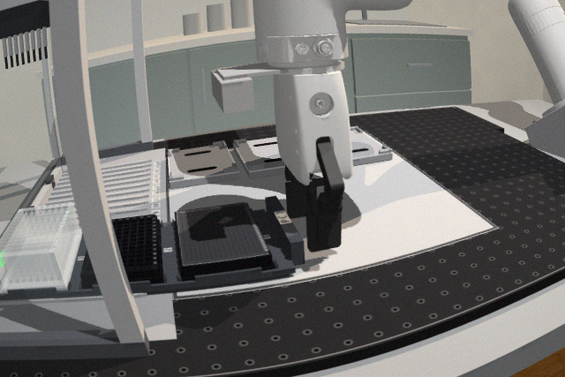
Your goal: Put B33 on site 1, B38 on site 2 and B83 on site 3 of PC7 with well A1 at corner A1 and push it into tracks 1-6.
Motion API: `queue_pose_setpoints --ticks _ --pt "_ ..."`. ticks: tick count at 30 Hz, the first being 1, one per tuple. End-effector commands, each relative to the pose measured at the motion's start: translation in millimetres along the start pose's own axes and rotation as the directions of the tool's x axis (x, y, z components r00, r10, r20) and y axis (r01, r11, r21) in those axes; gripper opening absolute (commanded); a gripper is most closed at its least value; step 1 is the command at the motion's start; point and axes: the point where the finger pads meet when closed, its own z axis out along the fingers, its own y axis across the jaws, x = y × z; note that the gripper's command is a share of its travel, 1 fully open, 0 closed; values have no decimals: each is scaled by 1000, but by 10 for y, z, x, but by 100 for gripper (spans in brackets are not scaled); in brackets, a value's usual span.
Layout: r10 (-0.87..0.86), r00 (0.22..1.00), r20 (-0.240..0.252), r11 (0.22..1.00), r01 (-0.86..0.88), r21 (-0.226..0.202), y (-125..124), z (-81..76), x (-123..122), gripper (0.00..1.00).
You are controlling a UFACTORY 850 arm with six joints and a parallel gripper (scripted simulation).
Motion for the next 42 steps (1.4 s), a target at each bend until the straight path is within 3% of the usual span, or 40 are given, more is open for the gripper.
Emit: queue_pose_setpoints --ticks 1,42 --pt "1 1000 -2 1000 -1 1 -2 -10 9 82" --pt "1 1000 -2 1000 -1 1 -2 -610 8 82"
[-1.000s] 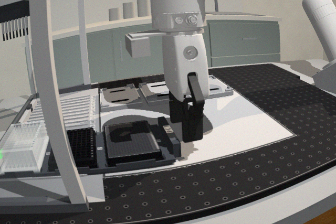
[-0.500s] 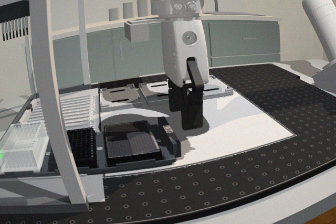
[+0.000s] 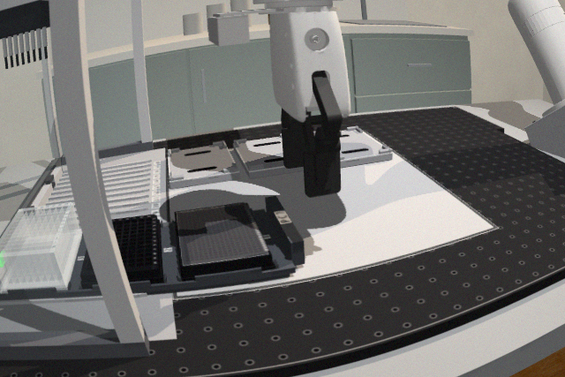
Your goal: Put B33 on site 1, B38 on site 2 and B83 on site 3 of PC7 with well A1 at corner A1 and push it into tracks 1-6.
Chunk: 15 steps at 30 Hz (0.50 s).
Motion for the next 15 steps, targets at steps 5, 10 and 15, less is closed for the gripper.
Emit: queue_pose_setpoints --ticks 5,10,15 --pt "1 1000 -2 1000 -1 1 -2 -131 8 82" --pt "1 1000 -2 1000 -1 1 -2 -180 8 82" --pt "1 1000 -2 1000 -1 1 -2 -264 8 82"
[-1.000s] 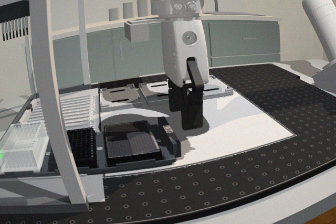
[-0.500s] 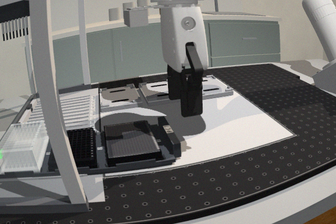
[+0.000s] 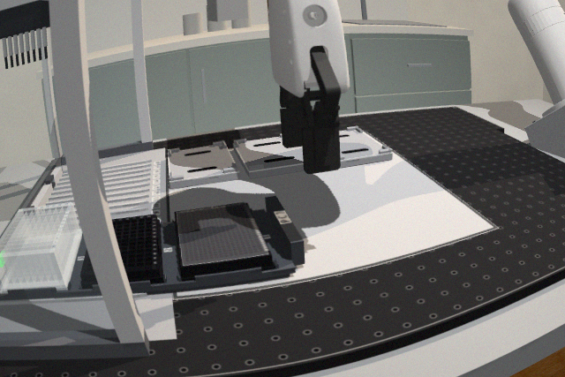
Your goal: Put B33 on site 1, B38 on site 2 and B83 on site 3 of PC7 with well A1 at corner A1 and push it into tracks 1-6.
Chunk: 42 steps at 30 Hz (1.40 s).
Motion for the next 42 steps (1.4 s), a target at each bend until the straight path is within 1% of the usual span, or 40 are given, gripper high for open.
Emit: queue_pose_setpoints --ticks 1,9,11,26,28,42 --pt "1 1000 -2 1000 -1 1 -2 -65 9 82" --pt "1 1000 -2 1000 -1 1 -2 -199 9 82" --pt "1 1000 -2 1000 -1 1 -2 -199 9 82" --pt "1 1000 -2 1000 -1 1 -2 -449 8 82" --pt "1 1000 -2 1000 -1 1 -2 -449 8 82" --pt "1 1000 -2 1000 -1 1 -2 -682 8 82"
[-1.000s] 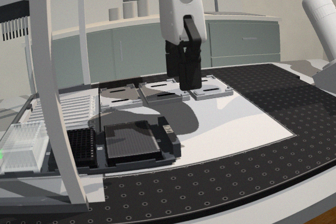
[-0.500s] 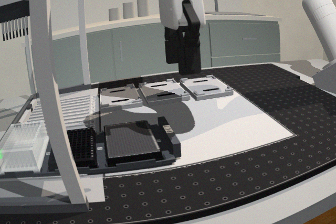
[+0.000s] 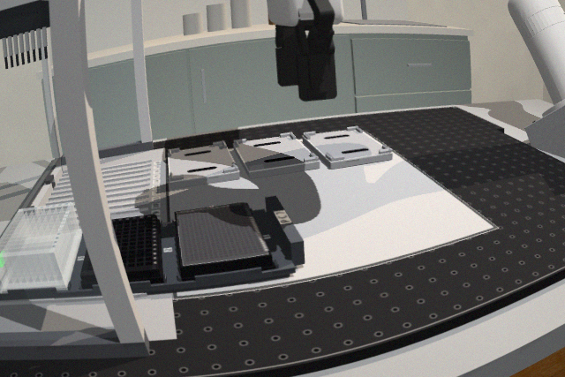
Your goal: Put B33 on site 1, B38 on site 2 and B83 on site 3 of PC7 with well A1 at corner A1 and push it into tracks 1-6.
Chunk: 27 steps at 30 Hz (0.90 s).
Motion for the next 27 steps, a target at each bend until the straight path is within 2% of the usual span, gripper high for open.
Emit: queue_pose_setpoints --ticks 1,9,27 --pt "1 1000 -2 1000 -1 1 -2 -64 7 82" --pt "1 1000 -2 1000 -1 1 -2 -165 7 82" --pt "1 1000 -2 1000 -1 1 -2 -167 7 82"
